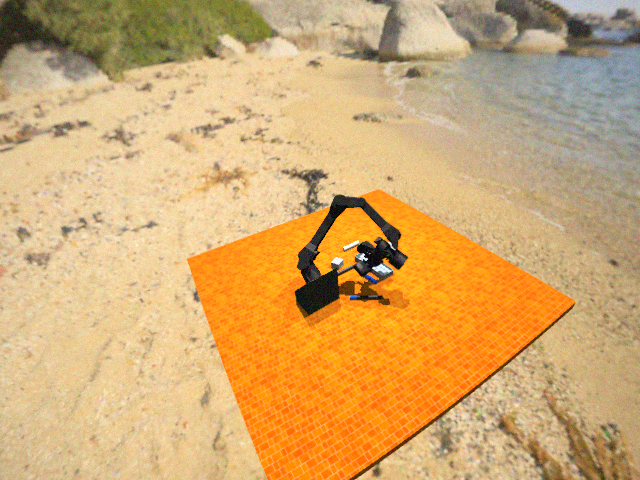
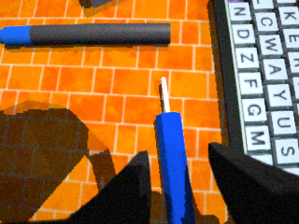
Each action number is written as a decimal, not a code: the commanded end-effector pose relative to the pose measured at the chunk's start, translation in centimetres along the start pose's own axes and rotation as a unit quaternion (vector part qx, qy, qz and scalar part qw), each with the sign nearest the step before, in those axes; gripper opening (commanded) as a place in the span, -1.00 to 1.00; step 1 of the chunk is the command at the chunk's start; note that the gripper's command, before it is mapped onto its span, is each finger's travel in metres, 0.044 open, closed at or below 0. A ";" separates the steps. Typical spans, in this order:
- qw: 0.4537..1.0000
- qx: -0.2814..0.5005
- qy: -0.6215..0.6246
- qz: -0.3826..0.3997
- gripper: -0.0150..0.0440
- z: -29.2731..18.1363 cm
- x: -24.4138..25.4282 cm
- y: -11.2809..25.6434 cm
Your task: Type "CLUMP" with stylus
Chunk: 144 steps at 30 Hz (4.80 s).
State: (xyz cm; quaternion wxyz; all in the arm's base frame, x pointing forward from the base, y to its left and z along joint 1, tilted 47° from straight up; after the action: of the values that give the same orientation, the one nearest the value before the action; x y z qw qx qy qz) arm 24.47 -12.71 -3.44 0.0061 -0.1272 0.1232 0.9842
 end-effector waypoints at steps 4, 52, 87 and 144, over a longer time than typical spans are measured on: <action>1.000 -0.001 -0.003 -0.001 0.02 -0.3 0.1 -0.6; 1.000 -0.002 -0.003 -0.001 0.02 -1.9 0.4 -3.6; 0.995 0.042 -0.028 0.088 -0.49 2.1 -1.8 -0.2; 0.713 0.687 -0.038 0.132 -0.49 19.6 -12.6 -11.3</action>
State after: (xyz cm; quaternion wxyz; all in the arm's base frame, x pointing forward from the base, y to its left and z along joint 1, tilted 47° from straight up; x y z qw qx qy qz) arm 32.26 2.30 16.44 -0.0295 -0.0350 0.7794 0.6248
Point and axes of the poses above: the point midway between the two fingers, 35 mm back from their tips, its own y axis back along the fingers, its own x axis across the jaws, z = x × y, the point moved 8 cm from there along y, back along the fingers, and after that the axes turned 10 degrees about y, right-handed, at the moved point
